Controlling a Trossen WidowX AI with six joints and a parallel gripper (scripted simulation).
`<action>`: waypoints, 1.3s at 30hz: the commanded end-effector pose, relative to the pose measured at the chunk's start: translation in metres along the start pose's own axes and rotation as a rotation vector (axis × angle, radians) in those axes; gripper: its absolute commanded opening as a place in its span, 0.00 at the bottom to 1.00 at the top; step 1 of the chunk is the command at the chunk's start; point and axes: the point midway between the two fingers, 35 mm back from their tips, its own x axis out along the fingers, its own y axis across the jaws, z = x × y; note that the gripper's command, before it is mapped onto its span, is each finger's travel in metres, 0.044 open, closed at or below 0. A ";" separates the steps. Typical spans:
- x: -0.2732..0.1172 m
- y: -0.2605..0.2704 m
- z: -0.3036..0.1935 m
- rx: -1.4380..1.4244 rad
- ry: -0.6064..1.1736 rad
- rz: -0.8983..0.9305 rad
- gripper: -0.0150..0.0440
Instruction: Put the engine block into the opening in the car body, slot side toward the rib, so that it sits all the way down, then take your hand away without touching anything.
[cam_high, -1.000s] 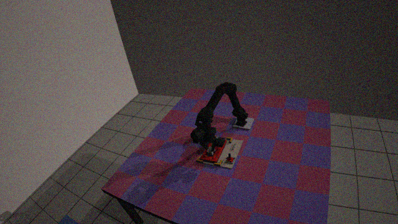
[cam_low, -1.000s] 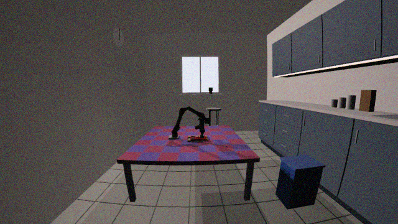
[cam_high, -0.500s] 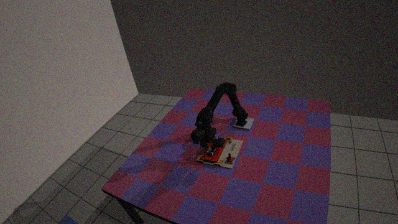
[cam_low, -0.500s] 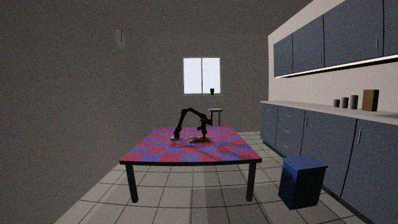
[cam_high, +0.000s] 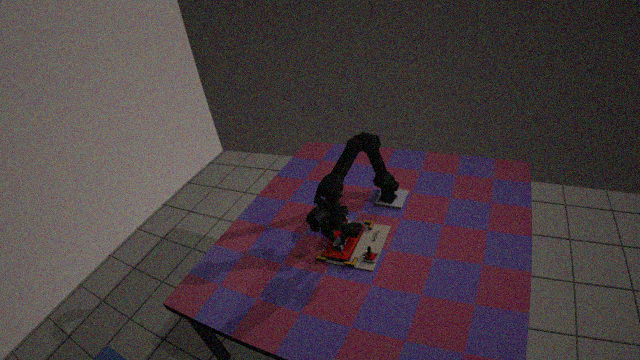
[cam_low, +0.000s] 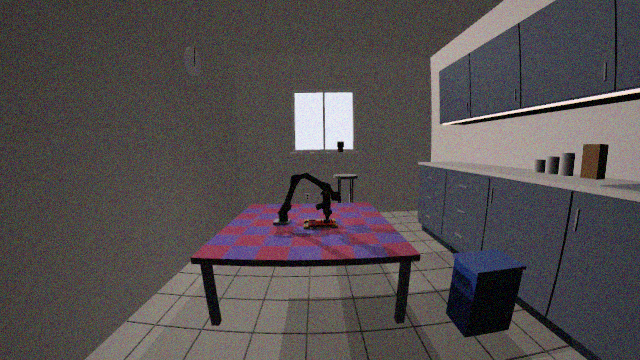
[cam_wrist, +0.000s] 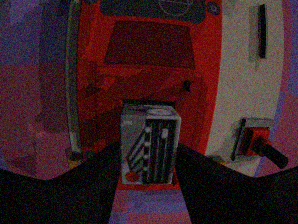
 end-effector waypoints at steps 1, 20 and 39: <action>0.003 -0.001 0.000 0.002 -0.002 -0.004 0.52; 0.002 0.000 0.000 0.000 0.000 0.000 1.00; -0.010 0.000 0.000 0.005 -0.002 -0.004 1.00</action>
